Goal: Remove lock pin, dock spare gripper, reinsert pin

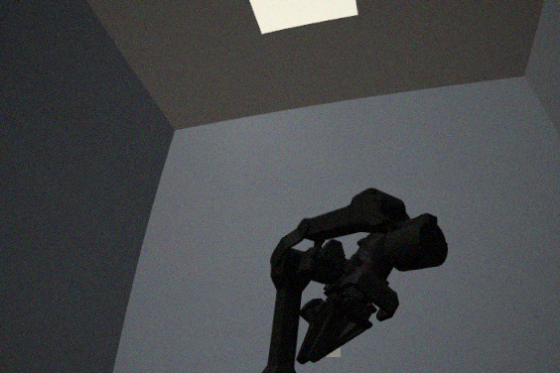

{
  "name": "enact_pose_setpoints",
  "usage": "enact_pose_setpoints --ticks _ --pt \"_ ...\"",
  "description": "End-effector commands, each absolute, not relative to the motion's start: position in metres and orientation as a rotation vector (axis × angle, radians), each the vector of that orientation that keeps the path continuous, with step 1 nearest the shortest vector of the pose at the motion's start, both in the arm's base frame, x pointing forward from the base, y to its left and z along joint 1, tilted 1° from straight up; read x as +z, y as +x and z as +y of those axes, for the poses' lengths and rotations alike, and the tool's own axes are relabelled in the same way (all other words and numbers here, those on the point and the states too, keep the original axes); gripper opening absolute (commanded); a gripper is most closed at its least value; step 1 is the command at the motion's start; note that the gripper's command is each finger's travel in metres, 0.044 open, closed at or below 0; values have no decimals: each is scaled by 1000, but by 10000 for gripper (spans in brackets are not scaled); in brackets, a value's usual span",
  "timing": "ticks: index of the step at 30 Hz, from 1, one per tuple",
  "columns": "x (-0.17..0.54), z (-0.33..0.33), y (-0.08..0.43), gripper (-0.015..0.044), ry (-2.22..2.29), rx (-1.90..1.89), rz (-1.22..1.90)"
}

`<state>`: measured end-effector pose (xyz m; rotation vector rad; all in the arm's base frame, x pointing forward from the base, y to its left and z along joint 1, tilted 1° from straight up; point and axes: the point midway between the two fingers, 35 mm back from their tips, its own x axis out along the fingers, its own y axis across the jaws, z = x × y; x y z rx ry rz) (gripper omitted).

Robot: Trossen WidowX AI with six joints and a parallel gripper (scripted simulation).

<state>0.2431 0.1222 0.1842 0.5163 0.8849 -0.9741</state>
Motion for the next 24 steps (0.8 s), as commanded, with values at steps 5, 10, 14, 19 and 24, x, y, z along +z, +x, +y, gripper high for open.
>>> enact_pose_setpoints --ticks 5,10,14,19,24 --pt "162 128 279 180 -46 -588 1272" --pt "150 128 301 180 -359 -281 1430" --pt "140 128 322 180 -599 -4 1509" --pt "130 126 342 180 -797 259 1538" --pt "119 121 359 180 -984 524 1526"
